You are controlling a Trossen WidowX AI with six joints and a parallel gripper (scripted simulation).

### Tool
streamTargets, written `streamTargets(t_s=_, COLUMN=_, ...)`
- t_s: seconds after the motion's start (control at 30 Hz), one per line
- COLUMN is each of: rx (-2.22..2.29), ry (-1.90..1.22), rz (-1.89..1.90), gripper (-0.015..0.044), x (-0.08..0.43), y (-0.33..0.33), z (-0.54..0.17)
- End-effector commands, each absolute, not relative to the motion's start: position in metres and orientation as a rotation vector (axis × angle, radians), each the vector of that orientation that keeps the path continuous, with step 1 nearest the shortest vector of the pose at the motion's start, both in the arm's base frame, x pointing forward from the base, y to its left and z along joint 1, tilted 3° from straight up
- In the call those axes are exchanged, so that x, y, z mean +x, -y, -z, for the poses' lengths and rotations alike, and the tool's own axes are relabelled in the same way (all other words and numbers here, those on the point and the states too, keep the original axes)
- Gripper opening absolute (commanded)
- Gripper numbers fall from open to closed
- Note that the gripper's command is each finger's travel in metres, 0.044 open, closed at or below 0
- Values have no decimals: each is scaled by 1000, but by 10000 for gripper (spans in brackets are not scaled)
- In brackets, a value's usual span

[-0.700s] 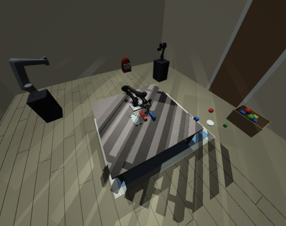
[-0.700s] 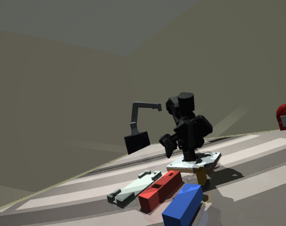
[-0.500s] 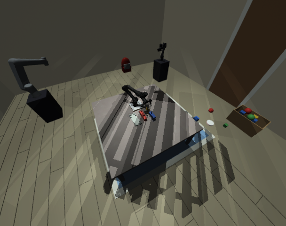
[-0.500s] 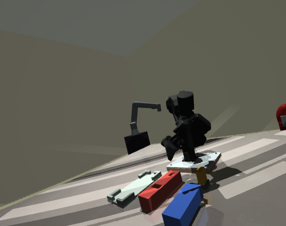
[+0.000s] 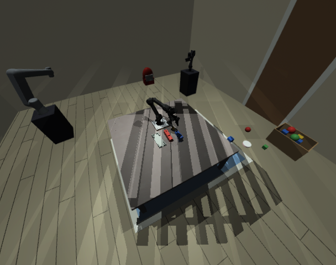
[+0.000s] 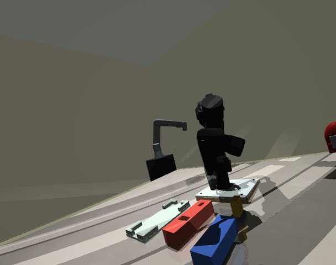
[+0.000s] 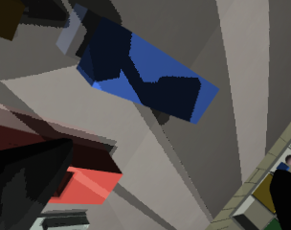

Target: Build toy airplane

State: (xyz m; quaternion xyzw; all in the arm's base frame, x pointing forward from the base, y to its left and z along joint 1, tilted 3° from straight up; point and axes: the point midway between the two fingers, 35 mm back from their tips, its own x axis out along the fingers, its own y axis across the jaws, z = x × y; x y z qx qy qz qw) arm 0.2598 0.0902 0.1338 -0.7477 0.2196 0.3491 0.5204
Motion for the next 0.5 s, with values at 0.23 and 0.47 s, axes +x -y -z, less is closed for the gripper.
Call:
streamTargets(t_s=0.23, rx=-594, ry=-1263, rz=-457, gripper=440, x=275, y=-88, z=-143)
streamTargets(t_s=0.47, rx=-245, ry=-1455, rz=-221, gripper=440, x=277, y=-86, z=-147)
